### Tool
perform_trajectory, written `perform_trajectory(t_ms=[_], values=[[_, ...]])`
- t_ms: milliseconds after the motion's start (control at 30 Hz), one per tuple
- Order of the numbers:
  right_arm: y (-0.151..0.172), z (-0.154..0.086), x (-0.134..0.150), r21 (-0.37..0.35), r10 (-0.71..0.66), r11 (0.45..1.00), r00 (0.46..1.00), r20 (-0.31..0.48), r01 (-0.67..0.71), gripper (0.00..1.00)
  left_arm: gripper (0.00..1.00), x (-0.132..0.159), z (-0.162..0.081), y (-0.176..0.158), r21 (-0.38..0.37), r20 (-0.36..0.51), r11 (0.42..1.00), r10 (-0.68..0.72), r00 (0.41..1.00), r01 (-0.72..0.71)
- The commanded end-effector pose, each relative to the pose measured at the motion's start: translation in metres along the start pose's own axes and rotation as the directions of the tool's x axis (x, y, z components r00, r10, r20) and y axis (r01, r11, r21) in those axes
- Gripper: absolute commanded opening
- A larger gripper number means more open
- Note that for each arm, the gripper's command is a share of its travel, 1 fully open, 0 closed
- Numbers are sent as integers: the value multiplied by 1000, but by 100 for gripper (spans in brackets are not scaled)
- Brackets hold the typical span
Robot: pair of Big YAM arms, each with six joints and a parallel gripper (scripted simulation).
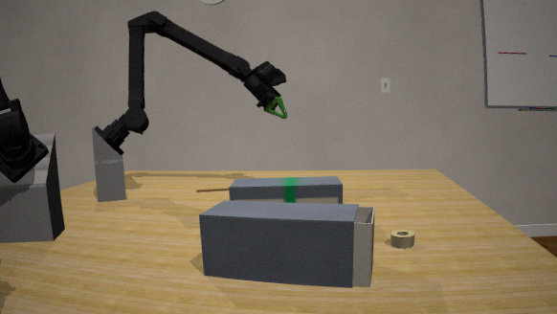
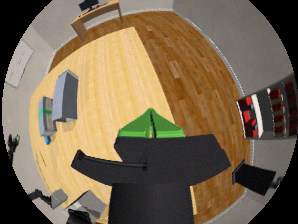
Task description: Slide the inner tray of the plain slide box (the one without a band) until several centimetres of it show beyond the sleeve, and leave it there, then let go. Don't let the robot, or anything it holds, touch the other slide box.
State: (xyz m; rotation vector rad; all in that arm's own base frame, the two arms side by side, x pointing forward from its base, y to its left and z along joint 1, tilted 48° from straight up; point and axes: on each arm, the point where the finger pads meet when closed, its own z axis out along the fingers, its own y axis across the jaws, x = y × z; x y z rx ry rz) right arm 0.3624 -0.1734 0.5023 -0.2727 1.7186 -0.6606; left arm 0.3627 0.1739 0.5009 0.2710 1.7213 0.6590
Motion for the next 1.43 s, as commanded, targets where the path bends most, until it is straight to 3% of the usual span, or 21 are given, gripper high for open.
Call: perform_trajectory(t_ms=[0,1400], values=[[-1,7,-3,-5,7,1000,1000,0,-7,0,0,-1,6,-5,15,4,1000,8,1000,-8],[2,4,-2,-7,7,1000,1000,1,-7,0,0,6,9,-8,21,-10,1000,4,1000,-4]])
